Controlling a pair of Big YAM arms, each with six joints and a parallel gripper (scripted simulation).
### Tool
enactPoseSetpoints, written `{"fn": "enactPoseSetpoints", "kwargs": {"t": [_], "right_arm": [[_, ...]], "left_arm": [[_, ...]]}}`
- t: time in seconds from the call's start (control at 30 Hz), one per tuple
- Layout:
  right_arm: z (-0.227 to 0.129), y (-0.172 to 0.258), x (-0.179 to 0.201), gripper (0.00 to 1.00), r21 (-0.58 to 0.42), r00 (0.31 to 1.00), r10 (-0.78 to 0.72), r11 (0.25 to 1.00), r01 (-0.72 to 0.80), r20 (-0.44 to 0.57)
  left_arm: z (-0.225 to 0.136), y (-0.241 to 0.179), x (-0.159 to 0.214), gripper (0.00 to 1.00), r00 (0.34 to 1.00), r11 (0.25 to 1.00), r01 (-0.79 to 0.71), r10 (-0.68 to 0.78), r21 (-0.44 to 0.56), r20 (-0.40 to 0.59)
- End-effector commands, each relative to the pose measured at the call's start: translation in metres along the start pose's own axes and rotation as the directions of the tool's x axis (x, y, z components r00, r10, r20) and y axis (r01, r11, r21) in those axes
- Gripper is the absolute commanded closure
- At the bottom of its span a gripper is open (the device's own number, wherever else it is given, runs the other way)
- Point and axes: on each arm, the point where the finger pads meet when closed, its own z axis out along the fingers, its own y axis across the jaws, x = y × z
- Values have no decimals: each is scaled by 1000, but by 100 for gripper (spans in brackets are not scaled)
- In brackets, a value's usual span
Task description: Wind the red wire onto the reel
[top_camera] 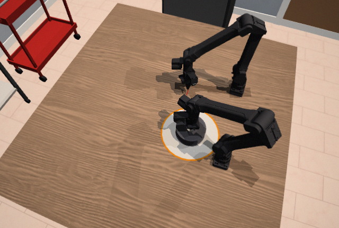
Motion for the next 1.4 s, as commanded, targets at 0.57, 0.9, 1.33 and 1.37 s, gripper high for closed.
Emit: {"fn": "enactPoseSetpoints", "kwargs": {"t": [0.57, 0.9, 1.33, 1.37], "right_arm": [[-16, -21, 8, 100, 39, 1000, 14, 999, -14, -10], [-18, -22, 11, 100, 46, 1000, -22, 999, 22, 4], [-18, -22, 11, 100, 46, 1000, -22, 999, 22, 4], [-18, -22, 11, 100, 46, 1000, -22, 999, 22, 4]], "left_arm": [[0, -15, -8, 83, 738, 735, -674, 674, 72, 20], [0, -15, -8, 48, 738, 735, -674, 674, 72, 20], [6, -4, -5, 48, 738, 735, -674, 674, 72, 20], [6, -2, -4, 48, 738, 735, -674, 674, 72, 20]]}}
